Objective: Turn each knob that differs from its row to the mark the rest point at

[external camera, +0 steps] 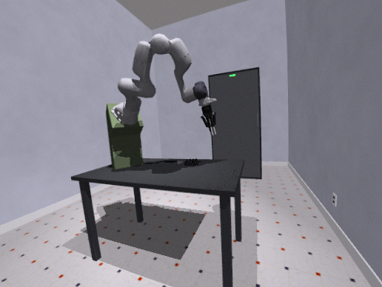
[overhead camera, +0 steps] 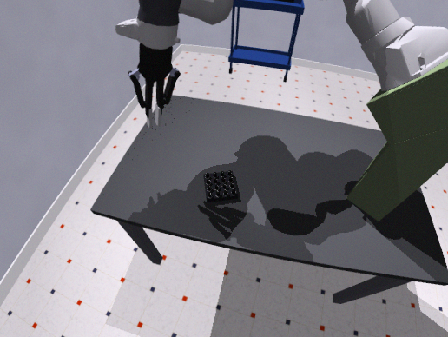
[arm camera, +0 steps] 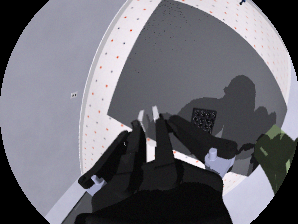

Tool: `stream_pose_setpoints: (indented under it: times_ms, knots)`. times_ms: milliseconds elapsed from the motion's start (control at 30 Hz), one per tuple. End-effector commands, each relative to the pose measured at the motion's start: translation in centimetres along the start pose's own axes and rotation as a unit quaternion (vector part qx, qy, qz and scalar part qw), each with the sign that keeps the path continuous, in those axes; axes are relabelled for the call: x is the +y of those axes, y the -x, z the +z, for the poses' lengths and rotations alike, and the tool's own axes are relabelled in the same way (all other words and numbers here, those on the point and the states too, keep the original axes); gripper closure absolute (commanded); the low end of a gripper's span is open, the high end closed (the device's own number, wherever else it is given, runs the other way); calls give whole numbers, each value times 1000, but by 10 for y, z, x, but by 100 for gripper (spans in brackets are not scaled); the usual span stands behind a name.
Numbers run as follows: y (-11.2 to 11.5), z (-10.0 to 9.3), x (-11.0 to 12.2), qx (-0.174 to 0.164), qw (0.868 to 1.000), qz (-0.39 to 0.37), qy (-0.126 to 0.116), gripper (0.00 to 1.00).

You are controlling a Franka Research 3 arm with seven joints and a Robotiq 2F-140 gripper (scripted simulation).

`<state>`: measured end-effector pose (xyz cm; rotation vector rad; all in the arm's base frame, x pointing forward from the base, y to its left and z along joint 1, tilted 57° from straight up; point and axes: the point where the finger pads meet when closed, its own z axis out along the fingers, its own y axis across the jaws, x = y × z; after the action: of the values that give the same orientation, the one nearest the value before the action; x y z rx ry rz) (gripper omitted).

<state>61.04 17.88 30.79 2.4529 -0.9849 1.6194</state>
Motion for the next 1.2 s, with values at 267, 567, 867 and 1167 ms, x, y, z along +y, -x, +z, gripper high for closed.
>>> stream_pose_setpoints:
  times_ms: [267, 567, 867, 1167]
  knots:
    - [10, 3, -3, 7, 992, 130, -5, 88]
    - [17, 7, -2, 7, 983, 184, -3, 88]
    - [27, 12, 0, 8, 968, 250, 0, 88]
    - [35, 17, 2, 9, 954, 299, 3, 88]
